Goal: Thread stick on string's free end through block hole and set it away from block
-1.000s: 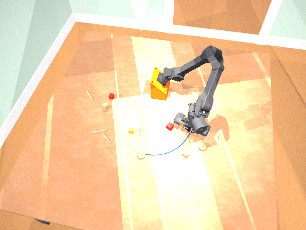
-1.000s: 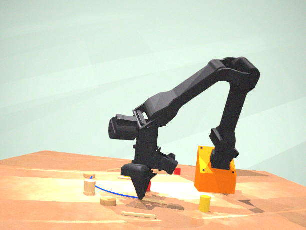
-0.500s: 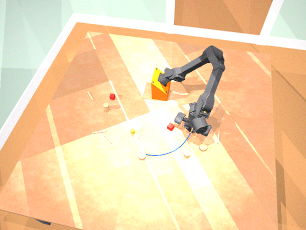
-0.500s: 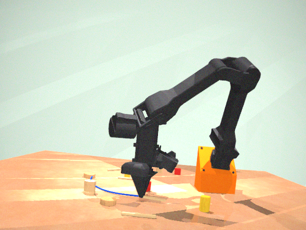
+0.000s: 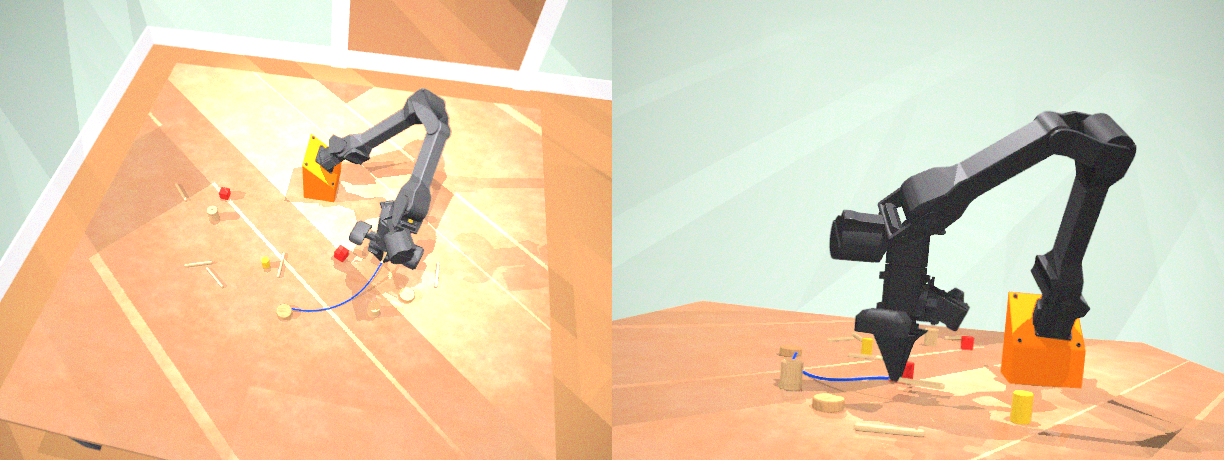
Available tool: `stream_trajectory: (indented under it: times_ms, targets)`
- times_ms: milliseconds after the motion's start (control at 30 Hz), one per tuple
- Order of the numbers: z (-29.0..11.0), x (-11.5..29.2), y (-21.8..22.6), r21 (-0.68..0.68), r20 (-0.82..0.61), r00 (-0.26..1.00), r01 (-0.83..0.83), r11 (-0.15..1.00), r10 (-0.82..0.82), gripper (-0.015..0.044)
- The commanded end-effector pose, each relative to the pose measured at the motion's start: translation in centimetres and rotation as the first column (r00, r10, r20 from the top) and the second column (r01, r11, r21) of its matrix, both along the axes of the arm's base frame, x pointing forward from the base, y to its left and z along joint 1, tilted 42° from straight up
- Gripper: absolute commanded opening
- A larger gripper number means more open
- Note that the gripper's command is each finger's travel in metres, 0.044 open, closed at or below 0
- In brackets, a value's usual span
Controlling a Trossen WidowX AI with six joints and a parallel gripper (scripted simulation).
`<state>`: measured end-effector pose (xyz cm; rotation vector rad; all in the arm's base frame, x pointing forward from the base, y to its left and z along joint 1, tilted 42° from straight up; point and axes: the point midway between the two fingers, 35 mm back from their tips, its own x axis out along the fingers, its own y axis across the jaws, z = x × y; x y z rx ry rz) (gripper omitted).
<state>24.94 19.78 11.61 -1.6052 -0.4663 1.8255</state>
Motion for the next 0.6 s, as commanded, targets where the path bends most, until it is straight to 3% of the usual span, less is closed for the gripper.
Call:
stream_trajectory:
  times_ms: [0, 567]
  targets:
    - [0.5, 0.1, -0.3, 0.005, 0.005, 1.000, -0.001, 1.000, 0.001, 0.0000]
    - [2.2, 0.1, -1.8, 0.005, 0.005, 1.000, -0.001, 1.000, 0.001, 0.0000]
